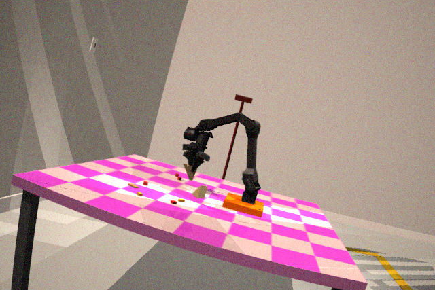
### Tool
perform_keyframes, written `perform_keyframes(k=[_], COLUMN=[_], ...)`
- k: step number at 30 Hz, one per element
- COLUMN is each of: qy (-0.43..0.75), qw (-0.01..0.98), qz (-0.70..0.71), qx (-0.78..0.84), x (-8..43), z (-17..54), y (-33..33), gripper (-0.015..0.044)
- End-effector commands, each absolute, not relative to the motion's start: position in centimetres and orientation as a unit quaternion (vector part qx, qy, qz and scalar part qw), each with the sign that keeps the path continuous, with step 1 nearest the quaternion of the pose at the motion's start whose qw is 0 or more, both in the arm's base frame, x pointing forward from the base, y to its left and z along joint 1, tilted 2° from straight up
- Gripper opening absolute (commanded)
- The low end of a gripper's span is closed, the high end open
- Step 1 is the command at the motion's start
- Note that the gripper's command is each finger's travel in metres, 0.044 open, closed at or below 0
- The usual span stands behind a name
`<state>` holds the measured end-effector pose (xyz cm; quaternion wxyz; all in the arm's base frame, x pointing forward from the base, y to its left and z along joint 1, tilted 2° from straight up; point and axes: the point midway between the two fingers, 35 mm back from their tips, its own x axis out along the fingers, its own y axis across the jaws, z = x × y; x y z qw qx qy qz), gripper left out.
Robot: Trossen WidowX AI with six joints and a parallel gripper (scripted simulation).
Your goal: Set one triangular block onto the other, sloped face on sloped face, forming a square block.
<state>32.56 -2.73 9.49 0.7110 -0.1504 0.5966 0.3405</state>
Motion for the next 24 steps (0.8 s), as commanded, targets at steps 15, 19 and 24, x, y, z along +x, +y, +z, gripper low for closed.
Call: perform_keyframes(k=[15,19,24], qy=[0.499,0.472,0.436], qw=[0.606,0.572,0.525], qz=[0.484,0.512,0.545], qx=[-0.387,-0.434,-0.487], x=[32.85,32.89,32.95], z=[10.03,10.13,10.28], y=[-2.59,-2.55,-2.51], gripper=[0.0,0.0,0.0])
